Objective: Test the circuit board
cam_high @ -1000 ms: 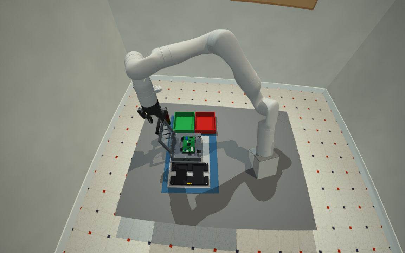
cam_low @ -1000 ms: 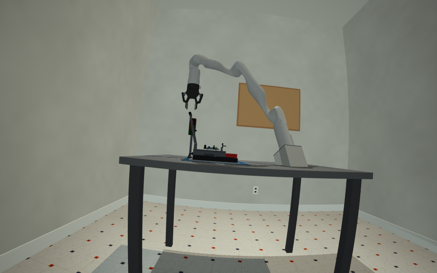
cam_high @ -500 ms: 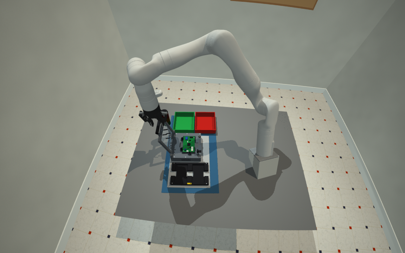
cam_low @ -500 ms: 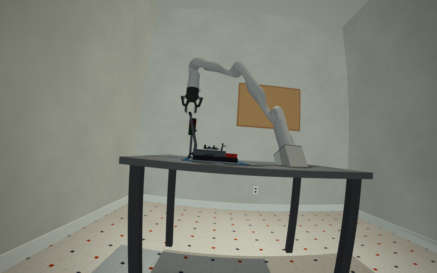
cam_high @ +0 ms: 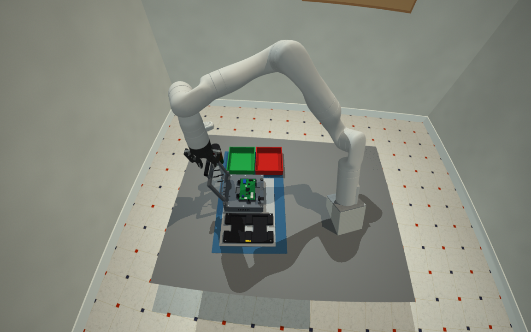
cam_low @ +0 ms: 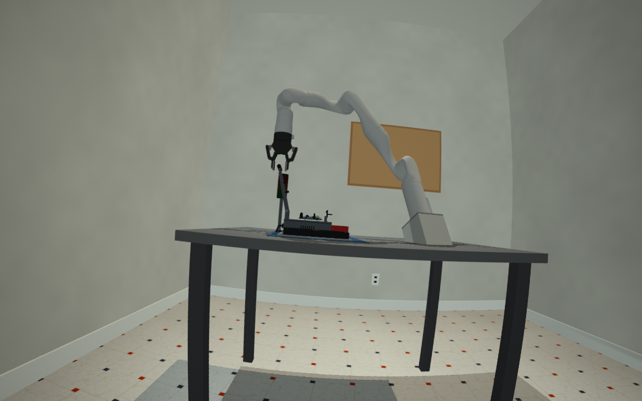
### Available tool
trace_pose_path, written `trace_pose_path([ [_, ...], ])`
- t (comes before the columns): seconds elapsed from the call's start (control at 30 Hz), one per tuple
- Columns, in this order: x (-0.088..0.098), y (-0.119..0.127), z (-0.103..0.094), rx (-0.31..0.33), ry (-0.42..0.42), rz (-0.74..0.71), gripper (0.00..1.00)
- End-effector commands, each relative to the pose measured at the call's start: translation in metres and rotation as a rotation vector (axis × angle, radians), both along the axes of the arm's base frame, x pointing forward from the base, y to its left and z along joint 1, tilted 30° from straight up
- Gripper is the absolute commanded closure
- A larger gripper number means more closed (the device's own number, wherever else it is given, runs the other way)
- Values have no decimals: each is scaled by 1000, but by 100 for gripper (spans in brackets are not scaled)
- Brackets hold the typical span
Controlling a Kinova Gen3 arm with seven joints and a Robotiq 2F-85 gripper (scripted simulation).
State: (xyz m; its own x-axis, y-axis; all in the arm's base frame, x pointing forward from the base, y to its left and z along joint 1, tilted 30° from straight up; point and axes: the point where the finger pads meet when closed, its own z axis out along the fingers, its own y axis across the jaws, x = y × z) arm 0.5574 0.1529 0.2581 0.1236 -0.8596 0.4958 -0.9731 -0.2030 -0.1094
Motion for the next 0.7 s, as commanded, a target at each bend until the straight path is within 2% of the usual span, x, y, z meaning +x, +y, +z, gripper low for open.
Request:
trace_pose_path([
  [0.0,0,1,1,1,-2,1,50],
  [0.4,0,1,1,1,-2,1,50],
  [0.43,0,1,1,1,-2,1,100],
  [0.67,0,1,1,1,-2,1,100],
])
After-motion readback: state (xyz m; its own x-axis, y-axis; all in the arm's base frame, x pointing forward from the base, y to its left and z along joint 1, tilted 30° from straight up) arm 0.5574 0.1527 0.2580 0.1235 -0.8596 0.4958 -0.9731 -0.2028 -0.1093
